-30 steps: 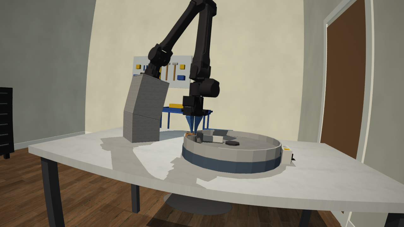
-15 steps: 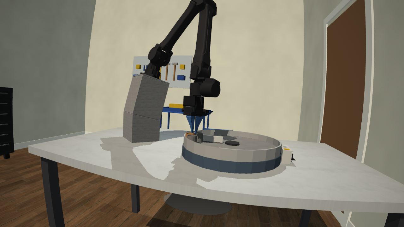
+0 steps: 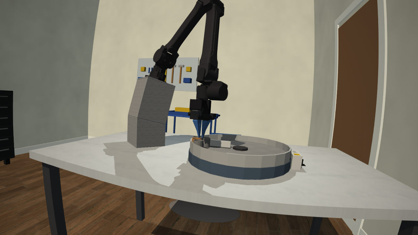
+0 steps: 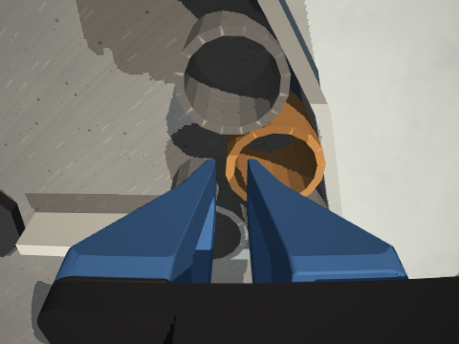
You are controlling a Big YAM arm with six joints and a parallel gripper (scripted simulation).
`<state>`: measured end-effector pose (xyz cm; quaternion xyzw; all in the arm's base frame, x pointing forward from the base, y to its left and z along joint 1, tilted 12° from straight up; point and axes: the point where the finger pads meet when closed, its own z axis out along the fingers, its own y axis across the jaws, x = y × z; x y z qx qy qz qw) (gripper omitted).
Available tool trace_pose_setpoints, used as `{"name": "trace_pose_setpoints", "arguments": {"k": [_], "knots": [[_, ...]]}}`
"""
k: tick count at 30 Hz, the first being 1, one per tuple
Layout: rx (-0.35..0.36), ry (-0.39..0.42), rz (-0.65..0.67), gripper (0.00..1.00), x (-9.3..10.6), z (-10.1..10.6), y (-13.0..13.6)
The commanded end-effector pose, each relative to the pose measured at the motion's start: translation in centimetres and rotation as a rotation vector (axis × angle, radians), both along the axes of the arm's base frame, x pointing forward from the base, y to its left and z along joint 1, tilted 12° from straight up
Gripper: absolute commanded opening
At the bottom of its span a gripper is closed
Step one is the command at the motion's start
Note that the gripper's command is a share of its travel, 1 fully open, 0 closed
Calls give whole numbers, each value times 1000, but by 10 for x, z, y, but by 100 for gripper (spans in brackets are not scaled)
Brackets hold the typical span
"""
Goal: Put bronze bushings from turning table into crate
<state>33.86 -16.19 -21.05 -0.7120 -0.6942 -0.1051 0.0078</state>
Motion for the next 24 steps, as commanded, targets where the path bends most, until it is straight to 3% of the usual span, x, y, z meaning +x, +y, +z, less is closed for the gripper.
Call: {"name": "trace_pose_setpoints", "arguments": {"k": [1,24], "knots": [[2,1,-6,12,1,0,-5],[-2,-5,-4,12,-4,-1,-2]]}}
